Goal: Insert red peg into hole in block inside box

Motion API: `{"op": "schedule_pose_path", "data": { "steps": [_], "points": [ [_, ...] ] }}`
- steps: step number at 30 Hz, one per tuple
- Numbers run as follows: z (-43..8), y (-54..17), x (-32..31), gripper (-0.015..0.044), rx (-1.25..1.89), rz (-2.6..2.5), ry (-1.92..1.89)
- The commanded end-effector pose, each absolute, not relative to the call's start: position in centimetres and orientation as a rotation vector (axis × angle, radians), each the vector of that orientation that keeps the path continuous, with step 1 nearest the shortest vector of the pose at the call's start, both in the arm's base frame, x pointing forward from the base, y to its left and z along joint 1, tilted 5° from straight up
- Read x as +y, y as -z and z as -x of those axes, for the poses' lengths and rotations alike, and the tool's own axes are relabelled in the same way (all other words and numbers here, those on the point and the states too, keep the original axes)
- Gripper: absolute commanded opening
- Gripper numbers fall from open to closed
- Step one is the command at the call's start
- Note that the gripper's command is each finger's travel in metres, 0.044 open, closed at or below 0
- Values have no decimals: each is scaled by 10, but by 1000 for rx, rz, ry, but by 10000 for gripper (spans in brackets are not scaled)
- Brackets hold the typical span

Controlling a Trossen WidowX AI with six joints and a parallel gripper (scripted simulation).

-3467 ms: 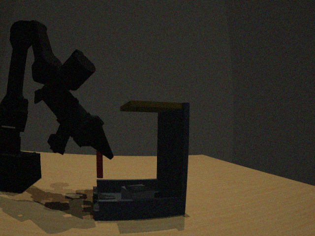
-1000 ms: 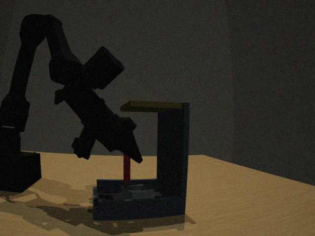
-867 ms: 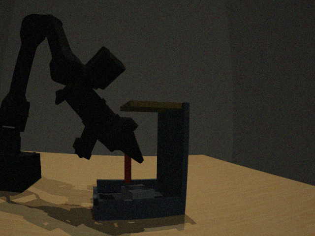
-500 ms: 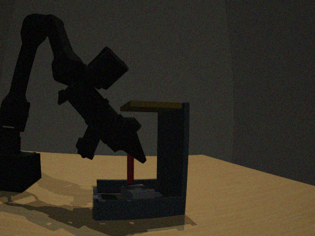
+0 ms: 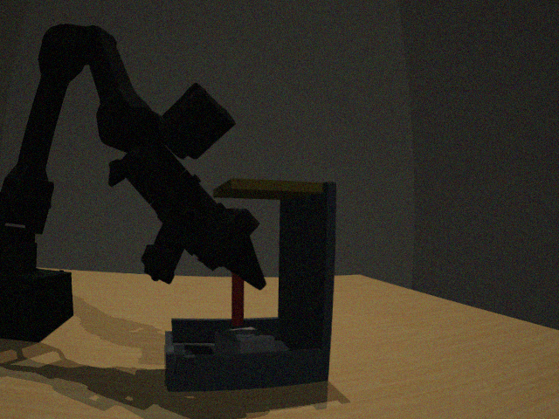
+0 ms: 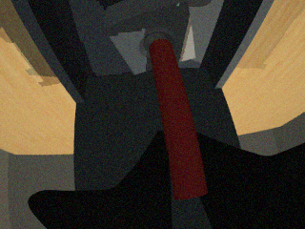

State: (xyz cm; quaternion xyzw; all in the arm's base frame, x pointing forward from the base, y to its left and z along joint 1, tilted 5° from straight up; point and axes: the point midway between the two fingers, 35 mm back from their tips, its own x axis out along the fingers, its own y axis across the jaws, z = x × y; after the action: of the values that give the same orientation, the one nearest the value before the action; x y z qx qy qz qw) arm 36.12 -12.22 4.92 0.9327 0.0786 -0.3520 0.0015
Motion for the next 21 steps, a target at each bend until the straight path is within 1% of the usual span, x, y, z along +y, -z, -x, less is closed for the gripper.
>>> {"op": "schedule_pose_path", "data": {
  "steps": [1, 21],
  "points": [
    [-365, -49, -122, 0, 244, -2928, 1104],
    [-369, -43, -121, 0, 244, -2928, 1104]
  ]
}}
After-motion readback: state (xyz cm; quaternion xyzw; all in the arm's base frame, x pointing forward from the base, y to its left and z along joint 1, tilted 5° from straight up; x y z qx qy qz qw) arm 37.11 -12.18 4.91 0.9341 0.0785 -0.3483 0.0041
